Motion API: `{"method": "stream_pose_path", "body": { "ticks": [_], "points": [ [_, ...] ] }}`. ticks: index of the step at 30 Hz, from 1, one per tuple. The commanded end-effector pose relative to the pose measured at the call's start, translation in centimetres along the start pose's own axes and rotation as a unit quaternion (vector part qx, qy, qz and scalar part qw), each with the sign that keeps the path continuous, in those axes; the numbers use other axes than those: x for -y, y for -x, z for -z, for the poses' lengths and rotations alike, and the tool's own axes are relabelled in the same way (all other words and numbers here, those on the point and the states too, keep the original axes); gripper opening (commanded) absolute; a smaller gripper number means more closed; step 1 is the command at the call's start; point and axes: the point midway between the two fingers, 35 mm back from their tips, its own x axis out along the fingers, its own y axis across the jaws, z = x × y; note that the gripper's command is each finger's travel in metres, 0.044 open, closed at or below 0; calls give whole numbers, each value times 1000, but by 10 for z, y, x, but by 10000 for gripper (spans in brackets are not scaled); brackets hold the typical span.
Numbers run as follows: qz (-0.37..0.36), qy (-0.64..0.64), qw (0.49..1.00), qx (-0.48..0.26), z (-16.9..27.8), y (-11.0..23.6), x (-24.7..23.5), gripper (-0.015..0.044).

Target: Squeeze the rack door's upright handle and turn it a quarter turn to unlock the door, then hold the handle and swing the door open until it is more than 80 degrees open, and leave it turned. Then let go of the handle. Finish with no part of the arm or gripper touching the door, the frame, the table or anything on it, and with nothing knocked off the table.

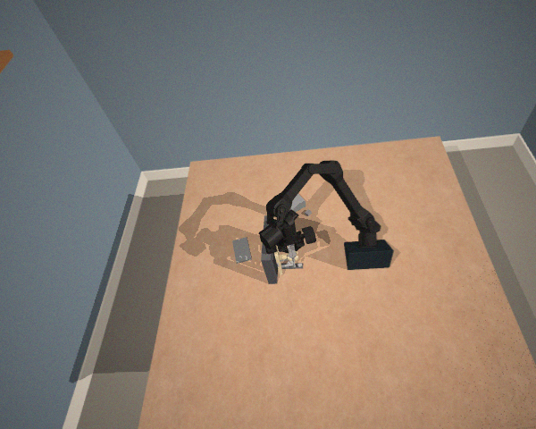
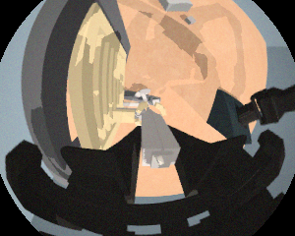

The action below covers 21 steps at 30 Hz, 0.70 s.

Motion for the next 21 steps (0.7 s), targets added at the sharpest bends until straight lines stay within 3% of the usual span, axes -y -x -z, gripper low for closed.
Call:
{"method": "stream_pose_path", "body": {
  "ticks": [1, 21],
  "points": [
    [-3, 49, 999, 1, -3, 0, 5, 28],
    [-2, 244, 970, 2, -24, 0, 43, 28]
  ]
}}
